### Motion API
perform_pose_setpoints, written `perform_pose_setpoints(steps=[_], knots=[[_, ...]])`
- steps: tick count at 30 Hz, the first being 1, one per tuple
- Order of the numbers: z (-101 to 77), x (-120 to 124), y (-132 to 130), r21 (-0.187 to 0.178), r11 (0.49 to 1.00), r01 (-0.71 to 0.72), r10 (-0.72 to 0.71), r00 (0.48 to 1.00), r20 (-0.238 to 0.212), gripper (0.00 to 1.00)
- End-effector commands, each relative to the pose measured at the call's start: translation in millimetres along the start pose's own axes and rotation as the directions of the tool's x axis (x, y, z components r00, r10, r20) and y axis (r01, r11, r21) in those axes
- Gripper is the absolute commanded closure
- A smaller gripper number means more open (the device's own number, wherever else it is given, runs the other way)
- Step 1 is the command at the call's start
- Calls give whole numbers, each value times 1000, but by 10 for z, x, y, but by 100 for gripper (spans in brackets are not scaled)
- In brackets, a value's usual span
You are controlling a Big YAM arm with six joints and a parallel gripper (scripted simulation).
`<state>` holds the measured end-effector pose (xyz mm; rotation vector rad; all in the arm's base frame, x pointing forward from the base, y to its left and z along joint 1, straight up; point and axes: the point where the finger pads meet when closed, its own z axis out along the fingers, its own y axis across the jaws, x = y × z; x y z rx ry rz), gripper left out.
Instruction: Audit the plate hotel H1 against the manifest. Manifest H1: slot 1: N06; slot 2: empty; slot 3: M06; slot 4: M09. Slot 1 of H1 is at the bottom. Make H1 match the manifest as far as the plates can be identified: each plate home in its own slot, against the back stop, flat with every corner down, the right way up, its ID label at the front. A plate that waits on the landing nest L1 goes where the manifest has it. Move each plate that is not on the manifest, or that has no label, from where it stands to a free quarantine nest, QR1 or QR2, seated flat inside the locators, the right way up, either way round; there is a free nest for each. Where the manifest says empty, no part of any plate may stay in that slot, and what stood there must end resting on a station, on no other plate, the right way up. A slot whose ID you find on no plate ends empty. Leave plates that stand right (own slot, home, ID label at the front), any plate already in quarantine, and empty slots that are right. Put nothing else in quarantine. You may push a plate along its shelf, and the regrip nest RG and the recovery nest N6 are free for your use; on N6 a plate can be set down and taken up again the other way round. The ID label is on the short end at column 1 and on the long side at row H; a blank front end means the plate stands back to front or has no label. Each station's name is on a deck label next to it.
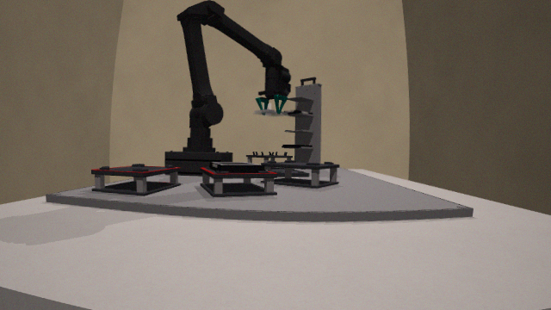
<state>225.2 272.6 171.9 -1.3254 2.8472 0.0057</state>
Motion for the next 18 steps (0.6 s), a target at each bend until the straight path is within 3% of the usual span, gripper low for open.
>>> perform_pose_setpoints(steps=[1,14,15,17,18], knots=[[62,-67,-21,0,999,-34,34,999,14,14],[357,-86,67,0,1000,-18,18,1000,14,14],[72,-296,34,-4,1000,-29,29,995,98,14],[437,-91,40,0,1000,-27,27,1000,14,14],[464,-91,48,0,1000,-26,26,1000,14,14]])
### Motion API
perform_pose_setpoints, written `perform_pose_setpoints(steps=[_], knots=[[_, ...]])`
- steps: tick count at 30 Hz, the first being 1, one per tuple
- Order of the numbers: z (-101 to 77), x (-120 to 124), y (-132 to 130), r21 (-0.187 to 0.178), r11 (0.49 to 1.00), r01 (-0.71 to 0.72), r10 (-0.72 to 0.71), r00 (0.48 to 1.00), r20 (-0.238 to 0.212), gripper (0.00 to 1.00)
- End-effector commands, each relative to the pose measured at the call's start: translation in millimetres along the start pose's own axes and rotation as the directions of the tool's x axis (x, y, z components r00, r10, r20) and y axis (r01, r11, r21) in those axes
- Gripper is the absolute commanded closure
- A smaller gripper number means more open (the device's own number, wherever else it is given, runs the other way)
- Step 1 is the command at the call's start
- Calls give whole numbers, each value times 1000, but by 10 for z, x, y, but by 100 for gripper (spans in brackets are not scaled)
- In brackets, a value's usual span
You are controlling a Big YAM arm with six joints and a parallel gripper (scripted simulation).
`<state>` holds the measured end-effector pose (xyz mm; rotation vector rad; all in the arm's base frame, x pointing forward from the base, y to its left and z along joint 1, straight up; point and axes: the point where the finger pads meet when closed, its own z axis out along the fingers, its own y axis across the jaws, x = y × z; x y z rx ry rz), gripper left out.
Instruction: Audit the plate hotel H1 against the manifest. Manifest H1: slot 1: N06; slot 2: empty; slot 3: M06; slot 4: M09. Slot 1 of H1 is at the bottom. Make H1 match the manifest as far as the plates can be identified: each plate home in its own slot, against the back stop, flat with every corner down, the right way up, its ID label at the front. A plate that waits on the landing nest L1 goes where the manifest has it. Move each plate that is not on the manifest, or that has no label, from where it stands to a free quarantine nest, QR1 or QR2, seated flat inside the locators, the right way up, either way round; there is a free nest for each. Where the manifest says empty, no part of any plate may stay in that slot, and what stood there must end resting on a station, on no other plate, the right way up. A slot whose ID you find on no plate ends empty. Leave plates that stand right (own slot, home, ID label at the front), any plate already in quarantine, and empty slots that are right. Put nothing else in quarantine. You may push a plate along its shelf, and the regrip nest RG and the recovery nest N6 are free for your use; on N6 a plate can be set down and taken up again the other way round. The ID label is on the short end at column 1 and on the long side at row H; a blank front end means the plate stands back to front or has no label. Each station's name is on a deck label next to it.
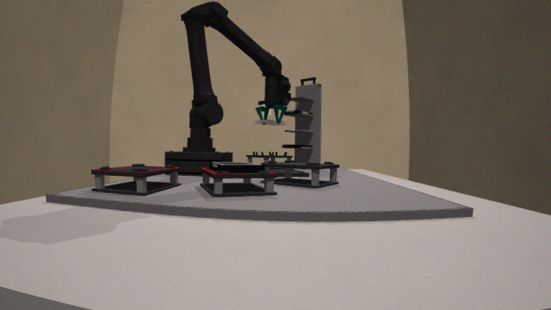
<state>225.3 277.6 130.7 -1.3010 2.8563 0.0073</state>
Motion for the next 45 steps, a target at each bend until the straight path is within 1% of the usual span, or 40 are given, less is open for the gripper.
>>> perform_pose_setpoints(steps=[1,8,10,11,13,14,15,16,23,24,25,26,30,31,34,35,36,38,45], knots=[[79,-52,26,0,1000,-7,7,1000,12,14],[267,-52,38,0,1000,-7,7,1000,11,14],[293,-89,47,0,1000,-5,5,1000,19,14],[340,-65,52,0,1000,-4,4,1000,13,14],[340,-65,52,0,1000,-4,4,1000,13,14],[185,-189,49,-3,1000,-4,4,998,65,14],[377,-61,43,0,1000,-6,6,1000,18,14],[429,-58,45,0,1000,-6,6,1000,11,14],[617,-53,49,0,1000,-6,6,1000,11,14],[611,-78,49,0,1000,-5,5,1000,16,14],[463,-257,54,-2,1000,-5,5,998,60,14],[335,-305,52,-4,1000,-5,5,995,95,14],[347,-279,44,-4,1000,-5,5,996,90,14],[529,-179,36,-1,1000,-5,5,999,37,14],[578,-95,22,0,1000,-5,5,1000,16,14],[584,-84,18,0,1000,-5,5,1000,14,14],[527,-84,15,-1,1000,-5,5,1000,31,14],[483,-146,23,-1,1000,-2,2,999,42,14],[521,-73,-16,0,1000,-5,5,999,33,14]])
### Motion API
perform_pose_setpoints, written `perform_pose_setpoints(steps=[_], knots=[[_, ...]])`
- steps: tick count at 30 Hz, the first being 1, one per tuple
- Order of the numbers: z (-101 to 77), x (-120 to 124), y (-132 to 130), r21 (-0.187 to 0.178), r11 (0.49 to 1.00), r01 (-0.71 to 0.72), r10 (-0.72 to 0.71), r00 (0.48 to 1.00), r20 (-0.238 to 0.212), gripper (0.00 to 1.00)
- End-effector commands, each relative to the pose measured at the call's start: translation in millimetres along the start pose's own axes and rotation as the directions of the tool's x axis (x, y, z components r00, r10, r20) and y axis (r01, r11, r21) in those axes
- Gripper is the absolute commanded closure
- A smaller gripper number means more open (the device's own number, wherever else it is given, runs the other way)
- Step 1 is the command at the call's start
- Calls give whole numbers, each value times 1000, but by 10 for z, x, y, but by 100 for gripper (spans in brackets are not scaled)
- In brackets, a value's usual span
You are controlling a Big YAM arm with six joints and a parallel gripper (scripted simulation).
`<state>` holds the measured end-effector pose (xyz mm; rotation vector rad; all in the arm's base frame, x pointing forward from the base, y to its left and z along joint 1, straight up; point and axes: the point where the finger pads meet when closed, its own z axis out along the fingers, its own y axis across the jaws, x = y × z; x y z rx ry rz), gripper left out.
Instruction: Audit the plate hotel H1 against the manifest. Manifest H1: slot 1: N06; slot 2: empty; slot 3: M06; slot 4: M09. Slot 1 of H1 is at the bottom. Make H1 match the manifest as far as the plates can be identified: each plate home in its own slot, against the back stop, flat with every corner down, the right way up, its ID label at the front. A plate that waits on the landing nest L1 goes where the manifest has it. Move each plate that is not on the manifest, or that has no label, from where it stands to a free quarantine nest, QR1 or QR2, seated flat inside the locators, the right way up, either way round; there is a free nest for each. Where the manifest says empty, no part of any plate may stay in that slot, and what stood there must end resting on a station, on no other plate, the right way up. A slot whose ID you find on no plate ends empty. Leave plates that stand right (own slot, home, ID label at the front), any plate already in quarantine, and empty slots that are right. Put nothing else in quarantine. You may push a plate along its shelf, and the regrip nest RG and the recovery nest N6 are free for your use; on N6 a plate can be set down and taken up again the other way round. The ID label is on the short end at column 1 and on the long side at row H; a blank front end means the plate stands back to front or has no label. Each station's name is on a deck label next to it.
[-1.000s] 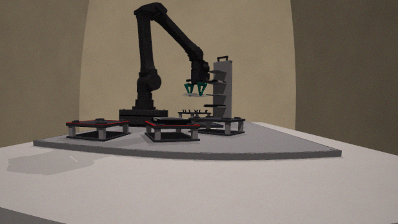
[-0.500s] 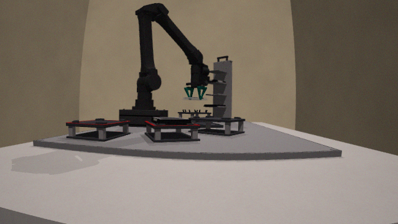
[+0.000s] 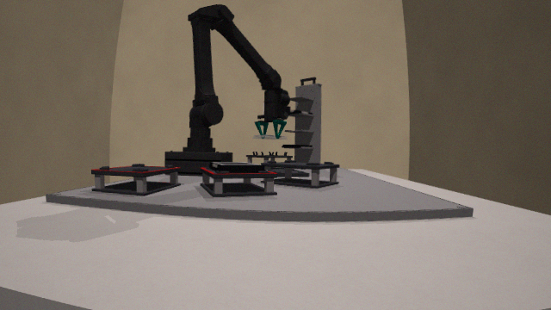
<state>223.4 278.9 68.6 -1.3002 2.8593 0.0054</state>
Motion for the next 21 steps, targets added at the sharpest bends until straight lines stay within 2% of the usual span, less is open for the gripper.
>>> perform_pose_setpoints(steps=[1,7,8,10,12,15,19,20,21], knots=[[-101,-79,-36,0,1000,-4,4,999,36,14],[-139,-142,-5,-1,1000,-1,1,999,45,14],[-58,-53,-43,0,1000,-1,1,999,33,14],[-10,-50,-41,0,1000,1,-1,1000,24,14],[-31,-140,-31,0,1000,3,-3,999,35,14],[52,-48,-37,0,1000,2,-2,1000,16,14],[42,-77,-39,0,1000,2,-2,1000,23,14],[-52,-174,-37,-1,1000,1,-1,999,52,14],[-6,-142,-39,0,1000,1,-1,999,41,14]])
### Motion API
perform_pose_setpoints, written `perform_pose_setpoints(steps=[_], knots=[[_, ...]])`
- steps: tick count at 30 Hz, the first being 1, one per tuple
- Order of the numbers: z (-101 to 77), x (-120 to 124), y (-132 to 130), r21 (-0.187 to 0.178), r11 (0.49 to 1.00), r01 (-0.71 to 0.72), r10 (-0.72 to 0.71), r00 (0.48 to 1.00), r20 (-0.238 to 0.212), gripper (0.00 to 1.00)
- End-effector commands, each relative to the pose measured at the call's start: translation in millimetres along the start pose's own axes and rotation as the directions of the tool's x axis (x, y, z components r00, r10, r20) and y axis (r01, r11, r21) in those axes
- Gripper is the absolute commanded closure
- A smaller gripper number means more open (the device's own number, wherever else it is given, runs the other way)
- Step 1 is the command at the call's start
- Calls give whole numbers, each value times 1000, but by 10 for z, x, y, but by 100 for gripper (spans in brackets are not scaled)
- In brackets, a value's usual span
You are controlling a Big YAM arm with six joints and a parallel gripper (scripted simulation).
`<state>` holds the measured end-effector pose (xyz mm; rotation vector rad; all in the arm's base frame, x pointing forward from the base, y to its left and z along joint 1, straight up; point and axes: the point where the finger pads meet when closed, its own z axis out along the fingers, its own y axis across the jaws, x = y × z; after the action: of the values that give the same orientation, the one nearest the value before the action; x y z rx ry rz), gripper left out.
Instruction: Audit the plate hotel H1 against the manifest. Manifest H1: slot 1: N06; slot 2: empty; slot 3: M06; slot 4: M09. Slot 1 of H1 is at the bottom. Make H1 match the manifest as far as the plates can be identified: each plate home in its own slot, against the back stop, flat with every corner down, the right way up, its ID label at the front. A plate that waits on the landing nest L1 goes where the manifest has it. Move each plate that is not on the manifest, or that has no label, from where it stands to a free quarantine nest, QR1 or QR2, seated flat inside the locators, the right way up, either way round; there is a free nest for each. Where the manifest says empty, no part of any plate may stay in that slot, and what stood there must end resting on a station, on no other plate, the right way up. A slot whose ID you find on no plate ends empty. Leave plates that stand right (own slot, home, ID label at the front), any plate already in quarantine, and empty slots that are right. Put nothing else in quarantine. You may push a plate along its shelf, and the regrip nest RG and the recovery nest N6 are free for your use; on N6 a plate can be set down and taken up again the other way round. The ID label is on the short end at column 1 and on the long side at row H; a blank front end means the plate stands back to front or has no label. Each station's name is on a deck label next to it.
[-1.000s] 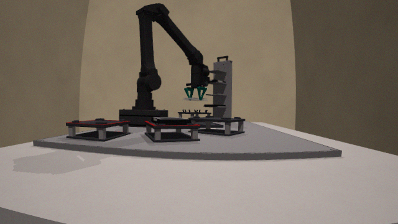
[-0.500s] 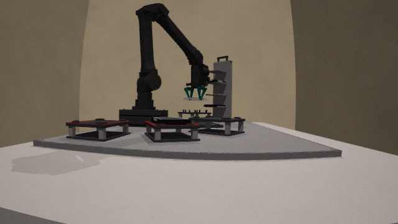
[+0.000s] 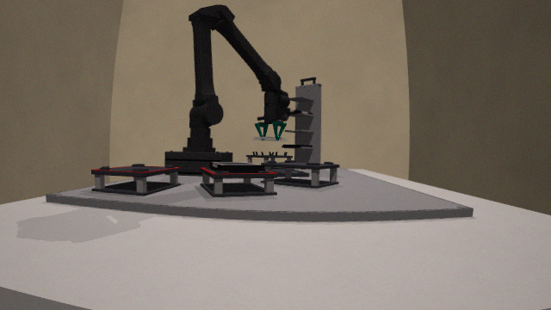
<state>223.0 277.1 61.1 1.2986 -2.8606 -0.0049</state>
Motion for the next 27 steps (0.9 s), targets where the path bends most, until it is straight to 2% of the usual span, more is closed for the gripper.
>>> perform_pose_setpoints(steps=[1,3,7,15,16,21,25,27], knots=[[-27,-118,-32,0,1000,2,-2,1000,28,14],[34,-57,-33,0,1000,3,-3,1000,14,14],[7,-122,-33,0,1000,3,-3,1000,30,14],[82,-82,-35,0,1000,3,-3,1000,20,14],[20,-91,-35,0,1000,3,-3,999,36,14],[139,-58,-34,0,1000,3,-3,1000,14,14],[116,-105,-34,0,1000,3,-3,1000,30,14],[148,-70,-36,0,1000,3,-3,1000,24,14]])
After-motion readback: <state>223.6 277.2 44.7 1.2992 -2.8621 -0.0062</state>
